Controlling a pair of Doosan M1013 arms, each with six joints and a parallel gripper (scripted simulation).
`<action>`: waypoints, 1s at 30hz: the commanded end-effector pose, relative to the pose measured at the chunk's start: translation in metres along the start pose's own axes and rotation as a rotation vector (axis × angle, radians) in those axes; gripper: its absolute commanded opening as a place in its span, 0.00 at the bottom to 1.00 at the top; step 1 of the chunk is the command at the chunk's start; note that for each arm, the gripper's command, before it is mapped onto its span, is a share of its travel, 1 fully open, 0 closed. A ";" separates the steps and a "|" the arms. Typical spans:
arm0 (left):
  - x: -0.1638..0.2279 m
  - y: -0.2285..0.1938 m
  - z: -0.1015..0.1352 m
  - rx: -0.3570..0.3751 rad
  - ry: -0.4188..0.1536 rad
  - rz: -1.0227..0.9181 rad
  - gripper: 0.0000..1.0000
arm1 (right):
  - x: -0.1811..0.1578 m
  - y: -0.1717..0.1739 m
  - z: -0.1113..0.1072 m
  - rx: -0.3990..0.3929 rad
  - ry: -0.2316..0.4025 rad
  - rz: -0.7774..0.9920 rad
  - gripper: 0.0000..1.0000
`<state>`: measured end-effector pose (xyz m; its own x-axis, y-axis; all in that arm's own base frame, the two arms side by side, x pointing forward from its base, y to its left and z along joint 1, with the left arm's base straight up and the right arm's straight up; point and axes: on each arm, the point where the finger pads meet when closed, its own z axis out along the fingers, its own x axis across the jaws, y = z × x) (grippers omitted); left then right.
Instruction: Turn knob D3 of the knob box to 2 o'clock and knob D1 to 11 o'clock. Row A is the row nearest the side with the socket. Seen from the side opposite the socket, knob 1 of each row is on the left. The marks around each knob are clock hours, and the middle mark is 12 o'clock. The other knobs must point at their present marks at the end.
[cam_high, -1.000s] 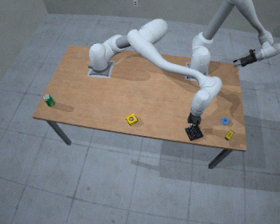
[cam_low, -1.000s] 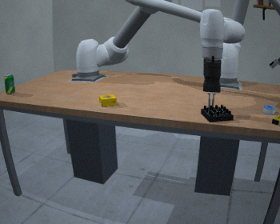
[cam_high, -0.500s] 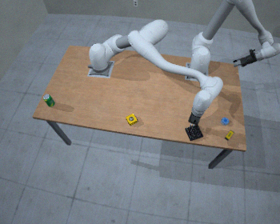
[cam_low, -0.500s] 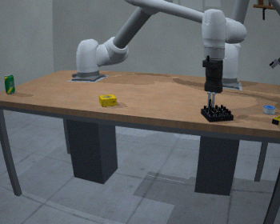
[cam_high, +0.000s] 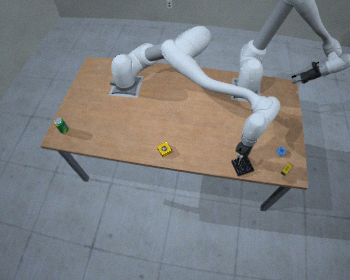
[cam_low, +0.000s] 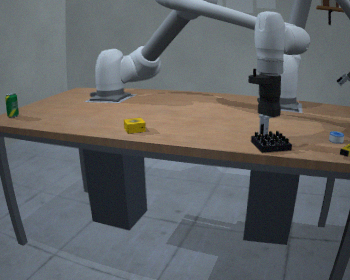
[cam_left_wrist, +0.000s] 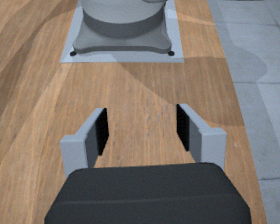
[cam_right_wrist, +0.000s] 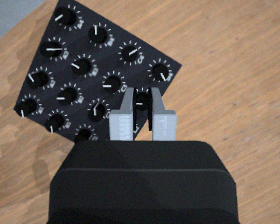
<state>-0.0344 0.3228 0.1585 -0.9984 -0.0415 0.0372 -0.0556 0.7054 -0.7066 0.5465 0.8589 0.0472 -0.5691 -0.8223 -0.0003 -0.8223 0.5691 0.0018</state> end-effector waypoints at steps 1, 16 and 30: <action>0.000 0.000 0.000 -0.001 0.000 0.000 1.00 | 0.000 0.000 -0.002 0.001 -0.001 0.089 0.30; 0.000 0.000 0.000 -0.001 0.000 0.000 1.00 | 0.000 0.000 -0.002 0.001 -0.002 0.361 0.30; 0.000 0.000 0.000 -0.001 0.000 0.000 1.00 | 0.000 0.000 -0.002 0.001 -0.002 0.514 0.30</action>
<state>-0.0344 0.3228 0.1585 -0.9984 -0.0415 0.0372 -0.0556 0.7054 -0.7066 0.5465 0.8589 0.0472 -0.8919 -0.4523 0.0002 -0.4523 0.8919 0.0000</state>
